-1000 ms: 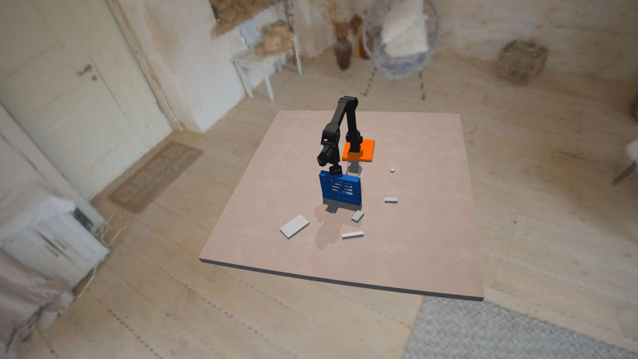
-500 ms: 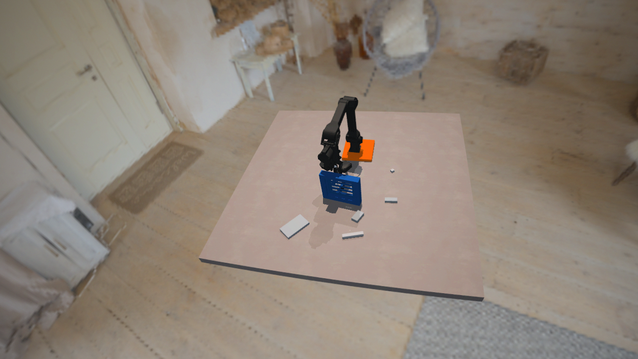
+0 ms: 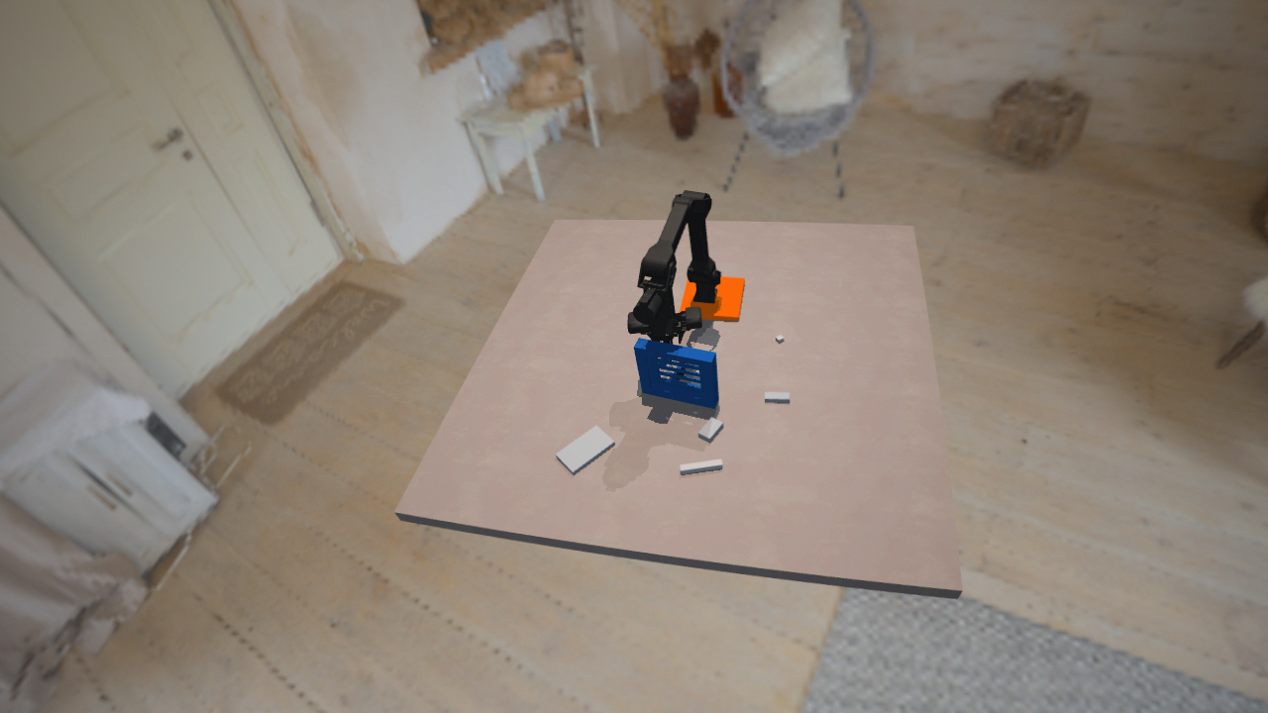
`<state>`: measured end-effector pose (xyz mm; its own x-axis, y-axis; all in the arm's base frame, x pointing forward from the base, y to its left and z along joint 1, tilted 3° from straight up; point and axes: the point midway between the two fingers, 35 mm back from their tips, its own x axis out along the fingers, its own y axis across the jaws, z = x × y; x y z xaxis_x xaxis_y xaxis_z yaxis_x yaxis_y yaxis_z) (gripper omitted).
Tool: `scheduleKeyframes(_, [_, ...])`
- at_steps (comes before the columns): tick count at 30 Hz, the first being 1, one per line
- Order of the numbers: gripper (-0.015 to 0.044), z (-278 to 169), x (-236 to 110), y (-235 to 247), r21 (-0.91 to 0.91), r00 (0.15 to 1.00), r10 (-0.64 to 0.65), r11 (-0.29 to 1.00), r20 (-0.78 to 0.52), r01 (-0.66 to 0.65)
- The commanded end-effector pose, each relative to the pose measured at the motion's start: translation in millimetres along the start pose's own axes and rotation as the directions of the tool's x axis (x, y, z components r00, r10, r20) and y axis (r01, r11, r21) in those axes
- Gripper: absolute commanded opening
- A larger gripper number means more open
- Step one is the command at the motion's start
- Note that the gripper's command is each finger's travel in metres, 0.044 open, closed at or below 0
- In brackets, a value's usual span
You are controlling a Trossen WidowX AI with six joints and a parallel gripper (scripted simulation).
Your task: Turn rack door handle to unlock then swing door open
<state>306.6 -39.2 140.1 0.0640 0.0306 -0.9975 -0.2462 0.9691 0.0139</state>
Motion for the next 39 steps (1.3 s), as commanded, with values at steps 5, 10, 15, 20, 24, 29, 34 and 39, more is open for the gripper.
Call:
scheduleKeyframes(5, [0.0286, 0.6, 0.0, 0.3, -0.348, 1.0, 0.002, 0.938, 0.003, -0.001])
scheduleKeyframes(10, [0.0286, 0.7, 0.0, 0.3, -0.567, 1.0, 0.002, 0.824, 0.003, 0.0])
scheduleKeyframes(15, [0.0286, 0.7, 0.1, 0.4, -0.752, 1.0, 0.002, 0.659, 0.003, 0.001])
scheduleKeyframes(20, [0.0286, 0.8, 0.1, 0.4, -0.891, 1.0, 0.002, 0.455, 0.003, 0.002])
scheduleKeyframes(24, [0.0286, 0.8, 0.1, 0.5, -0.963, 1.0, 0.002, 0.27, 0.003, 0.002])
scheduleKeyframes(29, [0.0286, 0.8, 0.1, 0.5, -0.98, 1.0, 0.002, 0.199, 0.003, 0.002])
scheduleKeyframes(34, [0.0181, 0.8, 0.1, 0.5, -0.98, 1.0, 0.002, 0.199, 0.003, 0.002])
scheduleKeyframes(39, [0.0109, 0.8, 0.1, 0.5, -0.98, 1.0, 0.002, 0.199, 0.003, 0.002])
